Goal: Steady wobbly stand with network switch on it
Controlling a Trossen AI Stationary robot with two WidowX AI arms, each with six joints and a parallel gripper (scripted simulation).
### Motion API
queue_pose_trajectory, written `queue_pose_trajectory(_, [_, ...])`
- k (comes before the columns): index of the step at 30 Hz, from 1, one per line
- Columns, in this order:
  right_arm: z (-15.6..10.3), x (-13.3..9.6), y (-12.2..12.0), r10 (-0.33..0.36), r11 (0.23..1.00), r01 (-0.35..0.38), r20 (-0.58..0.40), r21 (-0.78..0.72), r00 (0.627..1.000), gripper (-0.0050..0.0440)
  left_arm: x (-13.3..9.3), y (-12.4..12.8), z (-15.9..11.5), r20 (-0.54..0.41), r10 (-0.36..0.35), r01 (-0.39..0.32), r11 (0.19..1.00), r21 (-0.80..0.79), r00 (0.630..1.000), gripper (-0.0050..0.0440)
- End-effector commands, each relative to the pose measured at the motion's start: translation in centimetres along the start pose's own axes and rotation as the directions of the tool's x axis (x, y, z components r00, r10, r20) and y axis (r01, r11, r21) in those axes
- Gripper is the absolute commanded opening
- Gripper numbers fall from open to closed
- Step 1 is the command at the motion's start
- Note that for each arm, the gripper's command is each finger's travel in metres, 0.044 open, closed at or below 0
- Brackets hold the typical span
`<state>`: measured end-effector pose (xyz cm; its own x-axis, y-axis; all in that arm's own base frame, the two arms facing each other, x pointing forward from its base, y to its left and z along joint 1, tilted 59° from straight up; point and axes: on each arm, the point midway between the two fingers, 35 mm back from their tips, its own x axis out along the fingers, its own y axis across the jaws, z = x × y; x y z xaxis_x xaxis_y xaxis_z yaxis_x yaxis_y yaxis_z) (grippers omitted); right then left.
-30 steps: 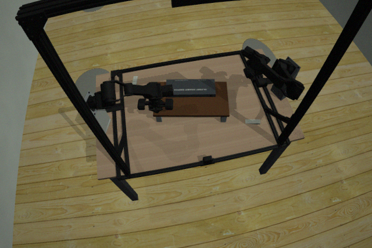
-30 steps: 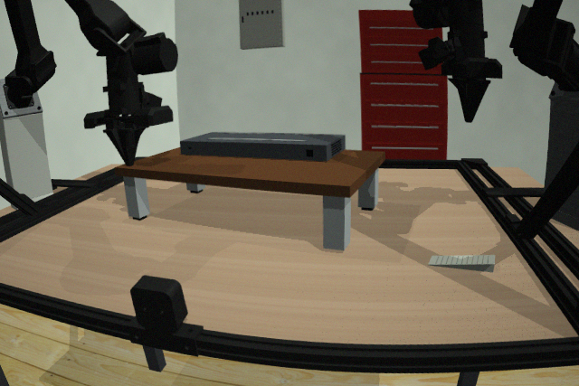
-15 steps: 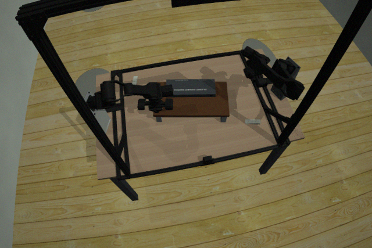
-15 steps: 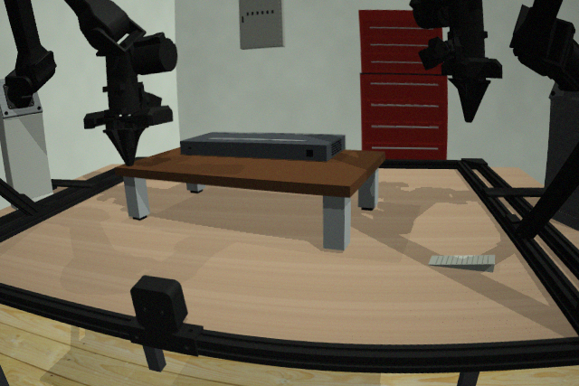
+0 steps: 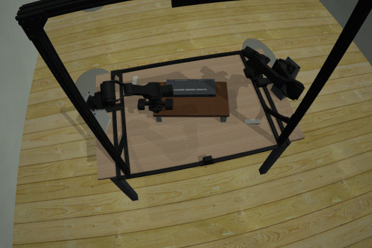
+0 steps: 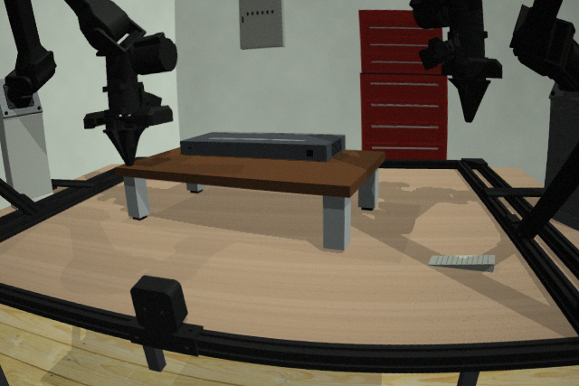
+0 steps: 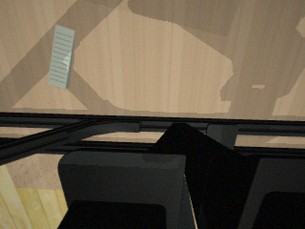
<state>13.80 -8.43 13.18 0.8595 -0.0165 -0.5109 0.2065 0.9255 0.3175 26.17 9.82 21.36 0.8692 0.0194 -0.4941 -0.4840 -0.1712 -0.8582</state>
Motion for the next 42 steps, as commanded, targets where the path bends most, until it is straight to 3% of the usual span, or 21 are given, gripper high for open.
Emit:
queue_pose_trajectory(1, [0.0, 0.0, 0.0, 0.0, 1.0, 0.0, 0.0, 0.0, 1.0, 0.0, 1.0, 0.4, 0.1, -0.002, 0.016, -0.016, 1.0, -0.004, 1.0, 0.0])
queue_pose_trajectory(4, [0.0, 0.0, 0.0, 0.0, 1.0, 0.0, 0.0, 0.0, 1.0, 0.0, 1.0, 0.4, 0.1, -0.002, 0.016, -0.016, 1.0, -0.004, 1.0, 0.0])
queue_pose_trajectory(5, [0.0, 0.0, 0.0, 0.0, 1.0, 0.0, 0.0, 0.0, 1.0, 0.0, -6.1, 0.2, 0.2, 0.0, 0.0, 0.0, 1.0, 0.0, 1.0, 0.0])
queue_pose_trajectory(21, [0.0, 0.0, 0.0, 0.0, 1.0, 0.0, 0.0, 0.0, 1.0, 0.0, -6.1, 0.2, 0.2, 0.0, 0.0, 0.0, 1.0, 0.0, 1.0, 0.0])
queue_pose_trajectory(27, [6.3, -2.8, -4.3, -0.216, 0.96, 0.221, 0.052, -0.169, 0.975, 0.0, -5.7, 0.4, 0.2, 0.005, 0.004, -0.004, 1.0, -0.007, 1.0, 0.0])
queue_pose_trajectory(32, [12.6, -6.0, -7.1, -0.383, 0.869, 0.412, 0.156, -0.273, 0.911, 0.0, -5.7, 0.4, 0.2, 0.005, 0.004, -0.004, 1.0, -0.007, 1.0, 0.0])
queue_pose_trajectory(39, [12.5, -6.5, -6.3, -0.381, 0.865, 0.414, 0.168, -0.282, 0.909, 0.0, -5.8, 0.4, 0.1, 0.001, 0.002, -0.002, 1.0, -0.004, 1.0, 0.0])
queue_pose_trajectory(42, [16.1, -8.7, -7.4, -0.459, 0.794, 0.516, 0.24, -0.32, 0.856, 0.0, -5.8, 0.4, 0.1, 0.001, 0.002, -0.002, 1.0, -0.004, 1.0, 0.0])
